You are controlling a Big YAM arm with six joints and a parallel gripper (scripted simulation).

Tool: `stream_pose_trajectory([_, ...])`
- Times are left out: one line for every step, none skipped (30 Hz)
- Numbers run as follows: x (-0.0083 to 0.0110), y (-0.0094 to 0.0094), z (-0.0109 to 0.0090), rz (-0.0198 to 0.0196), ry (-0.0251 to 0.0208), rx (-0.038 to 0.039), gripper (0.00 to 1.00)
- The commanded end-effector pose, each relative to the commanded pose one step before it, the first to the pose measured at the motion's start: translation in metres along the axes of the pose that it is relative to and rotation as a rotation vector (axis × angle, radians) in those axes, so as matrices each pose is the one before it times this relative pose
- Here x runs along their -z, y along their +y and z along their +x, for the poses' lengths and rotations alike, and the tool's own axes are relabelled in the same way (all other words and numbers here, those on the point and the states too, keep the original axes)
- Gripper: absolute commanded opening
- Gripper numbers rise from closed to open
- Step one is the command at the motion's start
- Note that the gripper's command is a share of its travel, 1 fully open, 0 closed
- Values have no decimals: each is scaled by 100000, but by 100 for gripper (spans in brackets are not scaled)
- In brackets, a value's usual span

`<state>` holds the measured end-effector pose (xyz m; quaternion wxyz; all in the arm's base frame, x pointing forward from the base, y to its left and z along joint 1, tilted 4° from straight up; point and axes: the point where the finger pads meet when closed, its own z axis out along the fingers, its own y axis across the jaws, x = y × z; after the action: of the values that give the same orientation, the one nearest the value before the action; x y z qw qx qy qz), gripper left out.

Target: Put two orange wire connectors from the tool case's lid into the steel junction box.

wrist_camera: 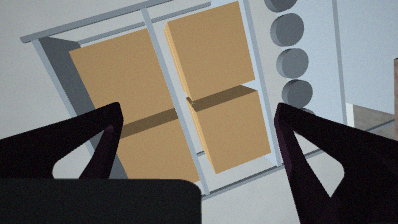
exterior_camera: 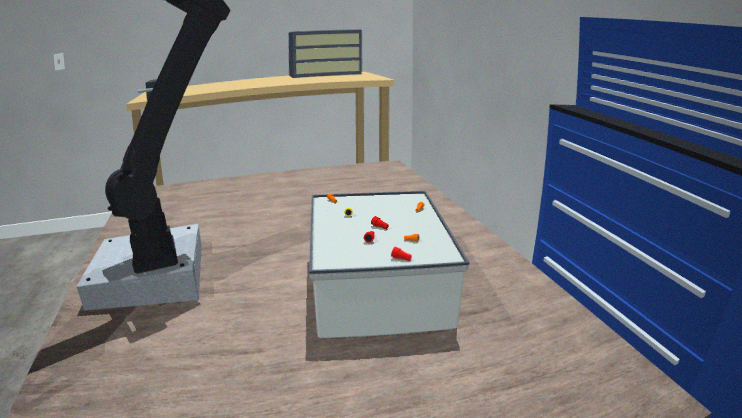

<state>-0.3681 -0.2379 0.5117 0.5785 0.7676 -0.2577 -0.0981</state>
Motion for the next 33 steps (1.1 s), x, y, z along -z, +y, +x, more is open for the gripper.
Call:
stream_pose_trajectory([215, 420, 150, -758, -64, 678, 100])
stream_pose_trajectory([0, 0, 0, 0, 0, 0, 100])
stream_pose_trajectory([0, 0, 0, 0, 0, 0, 100])
stream_pose_trajectory([0, 0, 0, 0, 0, 0, 100])
stream_pose_trajectory([0, 0, 0, 0, 0, 0, 100])
stream_pose_trajectory([0, 0, 0, 0, 0, 0, 100])
stream_pose_trajectory([0, 0, 0, 0, 0, 0, 100])
stream_pose_trajectory([0, 0, 0, 0, 0, 0, 100])
stream_pose_trajectory([0, 0, 0, 0, 0, 0, 100])
stream_pose_trajectory([0, 0, 0, 0, 0, 0, 100])
stream_pose_trajectory([0, 0, 0, 0, 0, 0, 100])
stream_pose_trajectory([0, 0, 0, 0, 0, 0, 100])
stream_pose_trajectory([0, 0, 0, 0, 0, 0, 100])
stream_pose_trajectory([0, 0, 0, 0, 0, 0, 100])
stream_pose_trajectory([0, 0, 0, 0, 0, 0, 100])
stream_pose_trajectory([0, 0, 0, 0, 0, 0, 100])
stream_pose_trajectory([0, 0, 0, 0, 0, 0, 100])
stream_pose_trajectory([539, 1504, 284, -2412, -311, 2160, 100])
stream_pose_trajectory([-13, -3, 15, 24, 39, 48, 100])
stream_pose_trajectory([-37, -10, 45, 70, 118, 142, 100])
stream_pose_trajectory([-77, -20, 93, 145, 246, 293, 100])
stream_pose_trajectory([-108, -35, 114, 235, 312, 339, 100])
stream_pose_trajectory([-143, -55, 131, 351, 375, 376, 100])
stream_pose_trajectory([-186, -59, 150, 418, 449, 486, 100])
stream_pose_trajectory([-215, -42, 192, 434, 544, 665, 100])
stream_pose_trajectory([-235, -15, 248, 431, 647, 884, 100])
stream_pose_trajectory([-259, 15, 308, 431, 761, 1120, 100])
stream_pose_trajectory([-285, 48, 372, 432, 884, 1372, 100])
stream_pose_trajectory([-331, 38, 432, 501, 1030, 1578, 100])
stream_pose_trajectory([-386, 14, 495, 594, 1190, 1776, 100])
stream_pose_trajectory([-442, -5, 561, 682, 1358, 1988, 100])
stream_pose_trajectory([-499, -18, 631, 765, 1534, 2214, 100])
stream_pose_trajectory([0, 0, 0, 0, 0, 0, 100])
